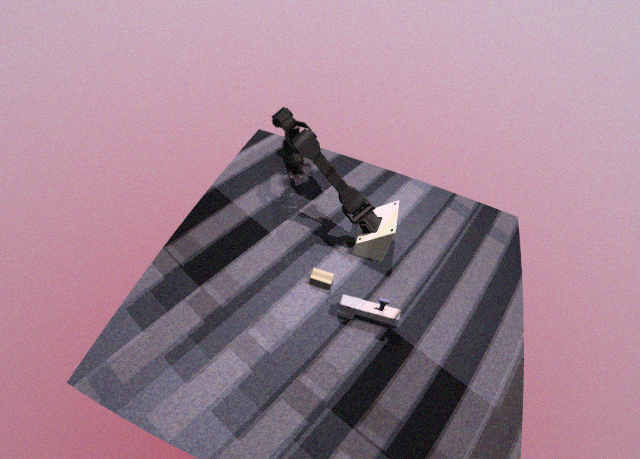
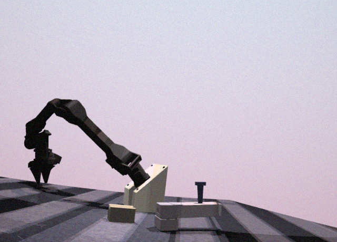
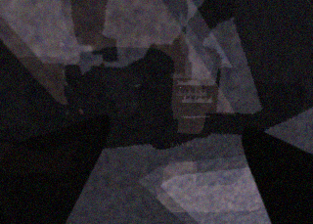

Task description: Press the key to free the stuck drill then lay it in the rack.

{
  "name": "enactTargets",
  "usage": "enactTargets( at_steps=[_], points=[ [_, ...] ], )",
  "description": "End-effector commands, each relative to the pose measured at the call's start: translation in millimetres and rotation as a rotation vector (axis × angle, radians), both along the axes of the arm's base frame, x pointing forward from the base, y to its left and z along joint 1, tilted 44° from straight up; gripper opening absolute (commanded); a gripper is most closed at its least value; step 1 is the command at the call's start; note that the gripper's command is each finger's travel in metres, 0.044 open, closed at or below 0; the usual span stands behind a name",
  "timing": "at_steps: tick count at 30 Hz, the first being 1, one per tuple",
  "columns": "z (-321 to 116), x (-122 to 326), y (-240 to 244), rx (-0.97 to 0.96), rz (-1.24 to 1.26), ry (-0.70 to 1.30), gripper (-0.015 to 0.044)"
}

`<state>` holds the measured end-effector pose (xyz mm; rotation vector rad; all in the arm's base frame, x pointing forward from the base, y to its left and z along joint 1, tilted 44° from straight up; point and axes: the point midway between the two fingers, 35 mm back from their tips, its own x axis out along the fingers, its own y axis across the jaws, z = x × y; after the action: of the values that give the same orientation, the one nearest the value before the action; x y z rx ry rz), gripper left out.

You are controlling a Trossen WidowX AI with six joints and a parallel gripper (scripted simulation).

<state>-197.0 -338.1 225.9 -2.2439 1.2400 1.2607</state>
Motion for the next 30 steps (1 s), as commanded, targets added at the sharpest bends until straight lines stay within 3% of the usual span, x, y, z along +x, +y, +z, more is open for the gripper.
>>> enactTargets(
  at_steps=[1, 10, 15, 30],
  points=[
    [0.0, 0.0, 0.0, 0.000, 0.000, 0.000, 0.0374],
    [1.2, 3.5, -2.2, -0.006, 0.017, 0.013, 0.0138],
    [15.7, 43.6, -23.9, -0.081, 0.196, 0.147, 0.0006],
    [78.0, 235.3, -55.4, -0.481, 0.871, 0.610, 0.0000]
  ],
)
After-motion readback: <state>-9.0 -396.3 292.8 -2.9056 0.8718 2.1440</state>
